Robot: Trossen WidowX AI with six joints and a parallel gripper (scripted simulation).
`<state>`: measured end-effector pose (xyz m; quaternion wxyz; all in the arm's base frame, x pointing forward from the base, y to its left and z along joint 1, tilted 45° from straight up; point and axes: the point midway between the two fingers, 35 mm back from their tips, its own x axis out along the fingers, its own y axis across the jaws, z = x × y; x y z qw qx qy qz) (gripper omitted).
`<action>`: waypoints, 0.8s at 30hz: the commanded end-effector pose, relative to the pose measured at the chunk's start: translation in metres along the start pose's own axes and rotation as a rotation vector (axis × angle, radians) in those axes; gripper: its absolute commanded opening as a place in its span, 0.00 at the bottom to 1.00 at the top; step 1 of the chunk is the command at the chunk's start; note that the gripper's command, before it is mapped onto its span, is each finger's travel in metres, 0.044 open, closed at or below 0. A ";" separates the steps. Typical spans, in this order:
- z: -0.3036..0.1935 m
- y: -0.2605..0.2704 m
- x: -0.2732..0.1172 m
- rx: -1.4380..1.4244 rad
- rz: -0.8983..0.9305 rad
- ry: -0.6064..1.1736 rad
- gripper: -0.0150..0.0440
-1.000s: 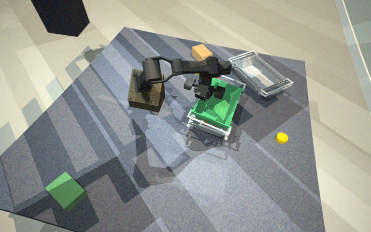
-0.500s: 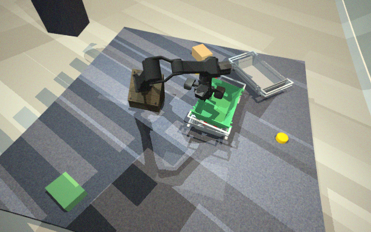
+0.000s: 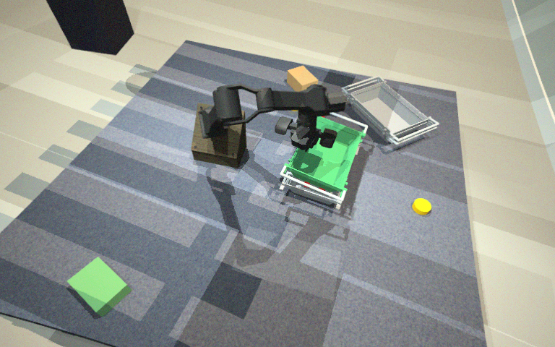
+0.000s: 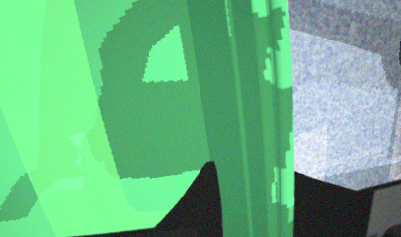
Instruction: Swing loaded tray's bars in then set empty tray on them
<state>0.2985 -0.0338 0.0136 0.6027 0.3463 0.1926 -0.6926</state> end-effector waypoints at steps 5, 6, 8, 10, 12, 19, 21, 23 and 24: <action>0.002 -0.003 0.005 -0.004 -0.021 -0.001 0.25; 0.002 -0.003 0.005 -0.004 -0.021 -0.001 0.25; 0.002 -0.003 0.005 -0.004 -0.021 -0.001 0.25; 0.002 -0.003 0.005 -0.004 -0.021 -0.001 0.25; 0.002 -0.003 0.005 -0.004 -0.021 -0.001 0.25; 0.001 -0.003 0.009 -0.003 -0.014 -0.001 0.25; 0.002 -0.004 0.013 -0.004 -0.020 -0.002 0.25; 0.002 -0.005 0.013 -0.004 -0.021 -0.002 0.25; 0.002 -0.005 0.013 -0.004 -0.021 -0.002 0.25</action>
